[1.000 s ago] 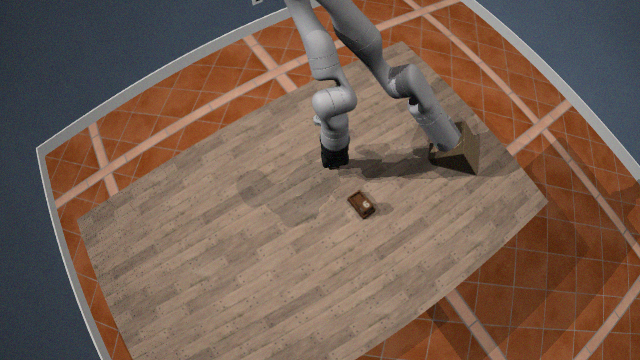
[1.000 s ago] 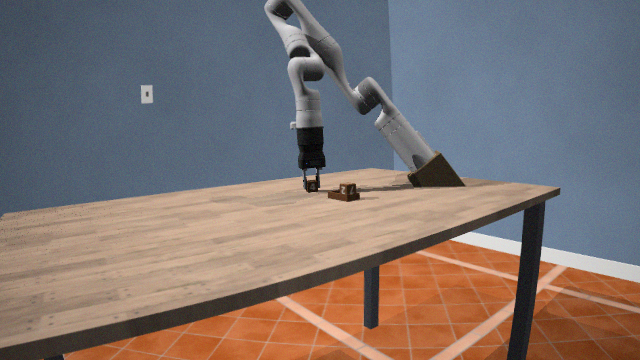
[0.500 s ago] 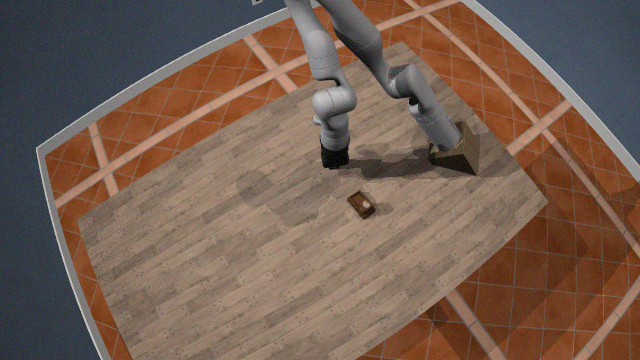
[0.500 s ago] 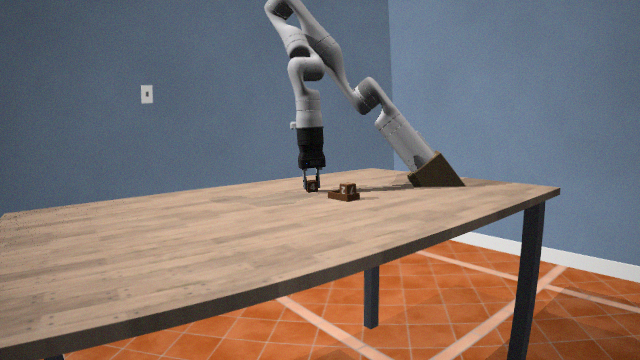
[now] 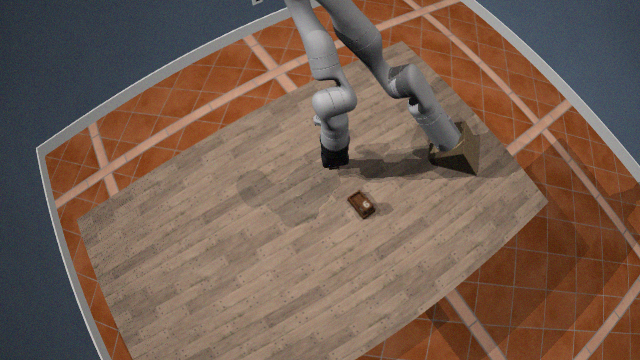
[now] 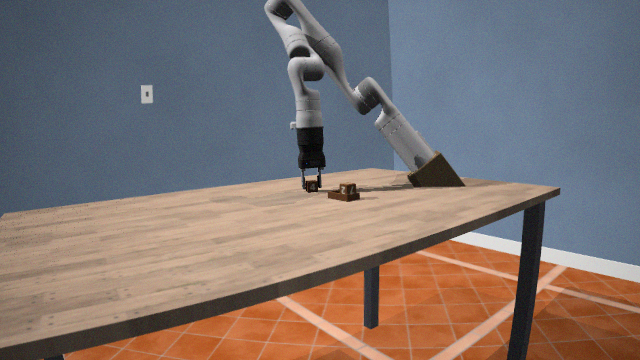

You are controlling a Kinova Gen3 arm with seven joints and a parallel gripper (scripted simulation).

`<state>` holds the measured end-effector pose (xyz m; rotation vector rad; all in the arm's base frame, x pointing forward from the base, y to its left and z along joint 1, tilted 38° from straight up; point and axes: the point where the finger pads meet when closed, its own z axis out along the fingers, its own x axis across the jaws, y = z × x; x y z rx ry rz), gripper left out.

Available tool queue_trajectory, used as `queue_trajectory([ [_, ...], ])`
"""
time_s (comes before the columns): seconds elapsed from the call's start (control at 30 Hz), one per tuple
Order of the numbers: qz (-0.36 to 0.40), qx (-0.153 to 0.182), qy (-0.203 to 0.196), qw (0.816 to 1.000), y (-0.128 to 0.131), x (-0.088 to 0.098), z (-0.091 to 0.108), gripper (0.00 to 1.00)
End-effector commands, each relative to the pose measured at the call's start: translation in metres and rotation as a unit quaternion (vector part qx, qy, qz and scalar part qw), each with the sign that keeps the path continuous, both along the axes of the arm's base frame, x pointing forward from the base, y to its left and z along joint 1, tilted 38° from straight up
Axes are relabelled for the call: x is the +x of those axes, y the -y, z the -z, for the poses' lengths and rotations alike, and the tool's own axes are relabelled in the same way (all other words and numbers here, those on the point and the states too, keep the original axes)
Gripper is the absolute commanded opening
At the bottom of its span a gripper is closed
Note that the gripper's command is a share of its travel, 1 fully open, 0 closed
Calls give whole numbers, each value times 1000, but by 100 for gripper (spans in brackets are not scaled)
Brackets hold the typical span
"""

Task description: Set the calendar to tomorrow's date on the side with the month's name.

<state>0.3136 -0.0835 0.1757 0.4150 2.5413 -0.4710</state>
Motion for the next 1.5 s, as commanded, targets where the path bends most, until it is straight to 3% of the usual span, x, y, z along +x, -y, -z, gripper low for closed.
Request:
queue_trajectory([
  [0.0,0,0,0,1000,0,0,0,90],
  [0.83,1,4,10,1000,-5,-6,-10,90],
  [1.47,-4,-2,14,1000,-27,-30,-52,90],
])
